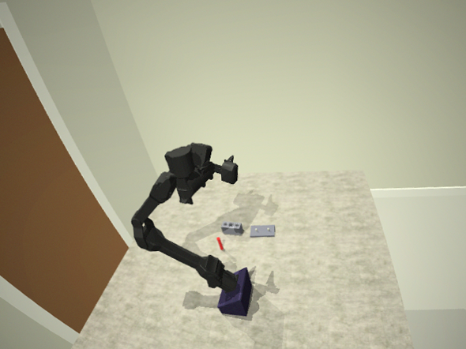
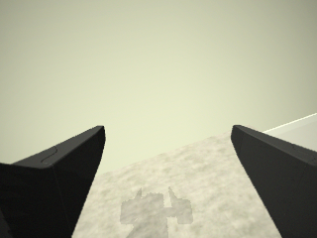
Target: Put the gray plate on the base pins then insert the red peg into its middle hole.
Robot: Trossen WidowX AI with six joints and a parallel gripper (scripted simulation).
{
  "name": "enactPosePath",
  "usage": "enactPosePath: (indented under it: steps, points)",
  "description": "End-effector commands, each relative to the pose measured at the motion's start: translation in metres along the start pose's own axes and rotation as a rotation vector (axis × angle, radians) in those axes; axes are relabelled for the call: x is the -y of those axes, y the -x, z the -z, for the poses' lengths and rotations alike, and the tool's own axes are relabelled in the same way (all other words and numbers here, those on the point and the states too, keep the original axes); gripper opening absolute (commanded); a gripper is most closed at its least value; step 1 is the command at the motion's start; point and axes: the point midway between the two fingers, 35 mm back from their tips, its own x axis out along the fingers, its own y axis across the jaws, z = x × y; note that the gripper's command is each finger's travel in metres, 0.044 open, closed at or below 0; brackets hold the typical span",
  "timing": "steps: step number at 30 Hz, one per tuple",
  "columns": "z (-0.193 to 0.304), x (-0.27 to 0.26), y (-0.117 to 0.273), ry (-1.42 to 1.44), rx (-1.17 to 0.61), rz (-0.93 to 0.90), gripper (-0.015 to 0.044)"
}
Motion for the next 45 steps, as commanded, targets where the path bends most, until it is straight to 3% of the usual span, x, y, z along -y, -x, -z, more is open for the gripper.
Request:
enactPosePath:
  steps: [1, 7, 15, 21, 29, 37, 45]
  points:
    - [0.0, 0.0, 0.0, 0.0, 0.0, 0.0, 0.0426]
    - [0.024, -0.001, -0.042, 0.126, -0.134, -0.019, 0.044]
    - [0.115, -0.016, -0.133, 0.531, -0.508, -0.16, 0.044]
    - [0.188, -0.03, -0.172, 0.843, -0.745, -0.355, 0.044]
    - [0.281, -0.048, -0.191, 1.213, -0.992, -0.701, 0.044]
    - [0.37, -0.064, -0.183, 1.525, -1.175, -1.17, 0.044]
    - [0.376, -0.066, -0.18, 1.542, -1.184, -1.205, 0.044]
